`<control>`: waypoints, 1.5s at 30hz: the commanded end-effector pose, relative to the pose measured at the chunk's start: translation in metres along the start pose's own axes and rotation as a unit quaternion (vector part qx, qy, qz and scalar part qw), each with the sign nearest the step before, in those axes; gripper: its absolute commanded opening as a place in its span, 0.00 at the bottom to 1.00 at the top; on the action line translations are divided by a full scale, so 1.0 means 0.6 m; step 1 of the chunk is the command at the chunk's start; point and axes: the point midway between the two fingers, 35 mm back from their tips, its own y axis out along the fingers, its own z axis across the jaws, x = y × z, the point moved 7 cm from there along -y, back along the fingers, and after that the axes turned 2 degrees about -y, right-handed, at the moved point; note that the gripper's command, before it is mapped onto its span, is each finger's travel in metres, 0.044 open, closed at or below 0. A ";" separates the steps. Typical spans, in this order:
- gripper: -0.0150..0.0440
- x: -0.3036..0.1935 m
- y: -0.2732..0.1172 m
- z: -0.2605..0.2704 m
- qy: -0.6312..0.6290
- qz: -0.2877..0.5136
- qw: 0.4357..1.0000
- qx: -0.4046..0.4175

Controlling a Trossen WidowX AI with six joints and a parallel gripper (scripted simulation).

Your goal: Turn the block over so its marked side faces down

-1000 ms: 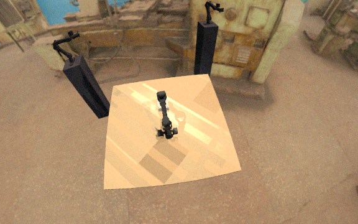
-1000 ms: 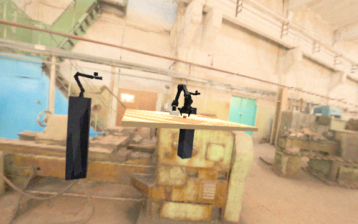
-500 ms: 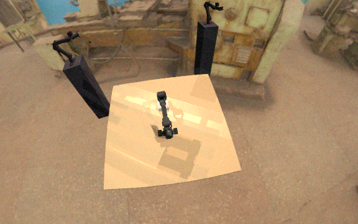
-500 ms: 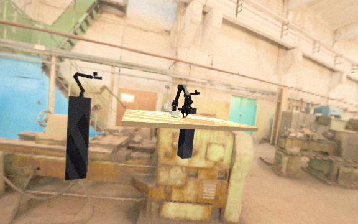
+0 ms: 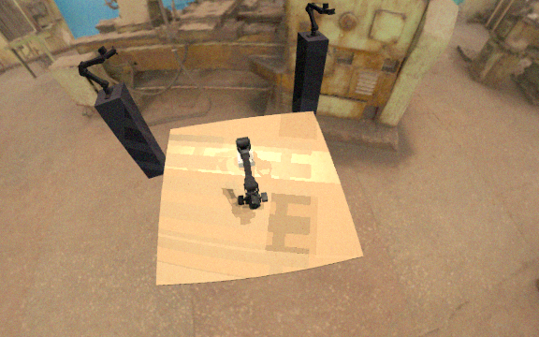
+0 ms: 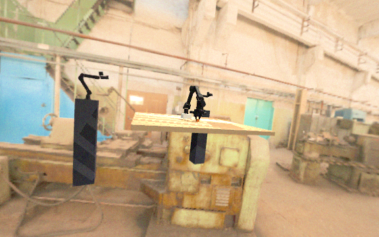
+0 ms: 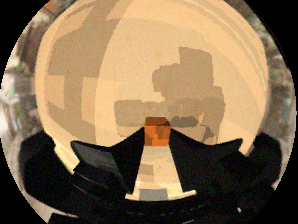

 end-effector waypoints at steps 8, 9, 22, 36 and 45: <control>0.25 0.000 -0.050 0.000 0.000 -0.001 1.000 0.002; 0.25 0.000 -0.050 0.000 0.000 -0.001 1.000 0.002; 0.25 -0.014 -0.034 0.001 -0.001 -0.086 0.996 -0.002; 0.25 -0.041 -0.021 0.002 0.000 -0.188 0.982 -0.006; 0.25 -0.064 -0.017 0.003 0.001 -0.251 0.968 -0.007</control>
